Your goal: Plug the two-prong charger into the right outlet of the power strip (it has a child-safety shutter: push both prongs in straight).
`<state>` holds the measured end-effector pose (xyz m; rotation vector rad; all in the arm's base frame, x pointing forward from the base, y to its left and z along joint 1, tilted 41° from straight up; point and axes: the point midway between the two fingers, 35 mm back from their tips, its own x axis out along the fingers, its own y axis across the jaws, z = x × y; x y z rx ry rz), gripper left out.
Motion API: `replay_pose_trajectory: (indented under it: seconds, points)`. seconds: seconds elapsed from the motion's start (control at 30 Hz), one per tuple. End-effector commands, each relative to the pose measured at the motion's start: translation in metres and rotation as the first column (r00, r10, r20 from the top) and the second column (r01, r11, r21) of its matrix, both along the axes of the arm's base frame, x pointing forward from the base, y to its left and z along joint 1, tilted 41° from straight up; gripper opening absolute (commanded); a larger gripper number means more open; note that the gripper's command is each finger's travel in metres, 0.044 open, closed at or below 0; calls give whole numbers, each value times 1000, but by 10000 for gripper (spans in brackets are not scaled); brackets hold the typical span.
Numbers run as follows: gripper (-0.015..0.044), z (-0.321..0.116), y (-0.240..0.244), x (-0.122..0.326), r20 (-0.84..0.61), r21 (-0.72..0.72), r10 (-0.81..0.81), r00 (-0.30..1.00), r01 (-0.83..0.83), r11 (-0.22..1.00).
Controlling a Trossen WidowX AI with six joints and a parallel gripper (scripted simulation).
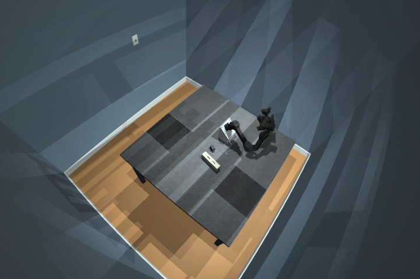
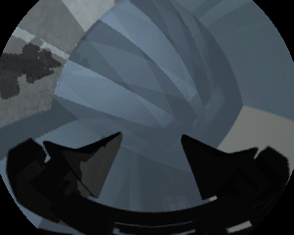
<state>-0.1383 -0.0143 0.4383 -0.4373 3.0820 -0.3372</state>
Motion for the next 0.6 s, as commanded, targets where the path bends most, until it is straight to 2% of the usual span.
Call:
replay_pose_trajectory:
  seconds: [0.0,0.03,0.57]
  points:
    - [426,0,-1,0,1,0,4,1000,-4,1000]
    - [440,-1,-5,0,4,2,17,1000,-17,1000]
    - [440,-33,-124,21,133,41,387,912,-395,918]
